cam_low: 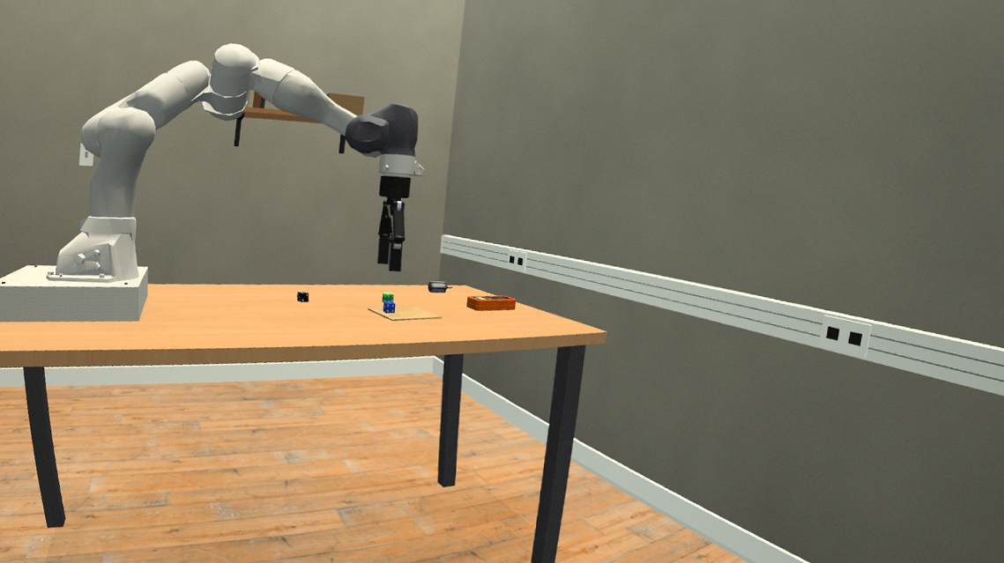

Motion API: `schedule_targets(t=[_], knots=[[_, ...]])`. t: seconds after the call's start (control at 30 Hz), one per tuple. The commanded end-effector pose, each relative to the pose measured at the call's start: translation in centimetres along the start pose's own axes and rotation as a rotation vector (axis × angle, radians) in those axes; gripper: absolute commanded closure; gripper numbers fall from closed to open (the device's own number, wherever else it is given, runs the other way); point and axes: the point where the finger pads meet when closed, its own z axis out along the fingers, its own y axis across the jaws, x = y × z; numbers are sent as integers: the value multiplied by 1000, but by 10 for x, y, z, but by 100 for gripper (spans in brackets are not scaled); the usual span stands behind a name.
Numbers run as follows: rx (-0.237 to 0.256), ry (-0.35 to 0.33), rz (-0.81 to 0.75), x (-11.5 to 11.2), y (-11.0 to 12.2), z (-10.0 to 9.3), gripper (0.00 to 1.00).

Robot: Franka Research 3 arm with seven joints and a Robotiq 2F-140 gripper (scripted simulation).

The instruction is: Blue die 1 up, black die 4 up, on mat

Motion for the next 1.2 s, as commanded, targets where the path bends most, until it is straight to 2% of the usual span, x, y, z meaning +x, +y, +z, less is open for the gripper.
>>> schedule_targets(t=[0.0, 0.43, 1.17], knots=[[-2, -6, 174, -9, -13, 4, 0], [-8, -16, 346, -23, -26, 9, 0], [-25, -26, 726, -53, -53, 17, 0]])
